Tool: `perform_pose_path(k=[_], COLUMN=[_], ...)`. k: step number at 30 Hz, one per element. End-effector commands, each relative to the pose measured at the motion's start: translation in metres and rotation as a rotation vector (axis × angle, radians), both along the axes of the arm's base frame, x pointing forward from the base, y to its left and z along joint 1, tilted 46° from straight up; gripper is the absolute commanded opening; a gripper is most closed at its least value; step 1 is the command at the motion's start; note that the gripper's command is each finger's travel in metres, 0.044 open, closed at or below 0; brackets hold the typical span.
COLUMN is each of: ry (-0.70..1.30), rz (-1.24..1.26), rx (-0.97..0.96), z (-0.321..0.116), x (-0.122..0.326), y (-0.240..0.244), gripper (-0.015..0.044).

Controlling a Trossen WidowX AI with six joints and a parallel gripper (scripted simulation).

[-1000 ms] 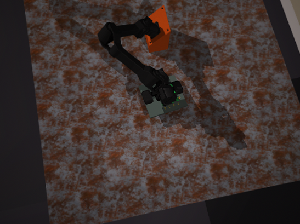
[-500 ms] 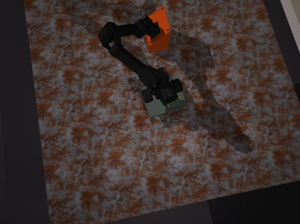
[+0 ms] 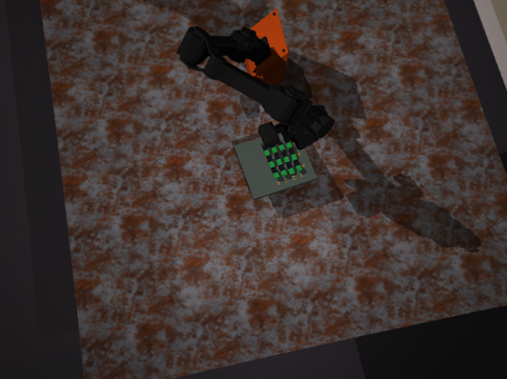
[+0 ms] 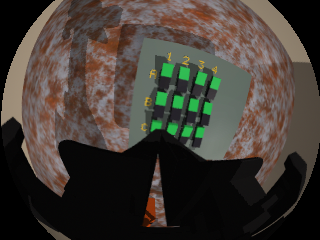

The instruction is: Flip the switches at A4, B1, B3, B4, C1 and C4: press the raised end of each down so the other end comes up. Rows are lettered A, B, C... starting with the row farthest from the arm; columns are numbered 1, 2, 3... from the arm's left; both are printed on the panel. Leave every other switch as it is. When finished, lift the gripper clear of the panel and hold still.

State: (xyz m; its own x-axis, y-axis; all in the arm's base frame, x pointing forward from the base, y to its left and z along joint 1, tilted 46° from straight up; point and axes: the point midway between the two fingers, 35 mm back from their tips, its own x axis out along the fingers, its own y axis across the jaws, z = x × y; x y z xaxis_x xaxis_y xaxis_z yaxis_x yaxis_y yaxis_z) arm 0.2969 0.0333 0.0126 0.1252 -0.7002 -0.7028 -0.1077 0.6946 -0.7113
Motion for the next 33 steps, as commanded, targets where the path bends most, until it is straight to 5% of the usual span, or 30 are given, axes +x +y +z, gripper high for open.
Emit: perform_pose_path(k=[1, 33], ry=[-0.022, -0.041], rz=[-0.018, 0.0], rx=[0.007, 0.007], z=[-0.001, -0.042], x=[-0.001, 0.005], y=[0.0, -0.042], gripper=[0.0, 0.0])
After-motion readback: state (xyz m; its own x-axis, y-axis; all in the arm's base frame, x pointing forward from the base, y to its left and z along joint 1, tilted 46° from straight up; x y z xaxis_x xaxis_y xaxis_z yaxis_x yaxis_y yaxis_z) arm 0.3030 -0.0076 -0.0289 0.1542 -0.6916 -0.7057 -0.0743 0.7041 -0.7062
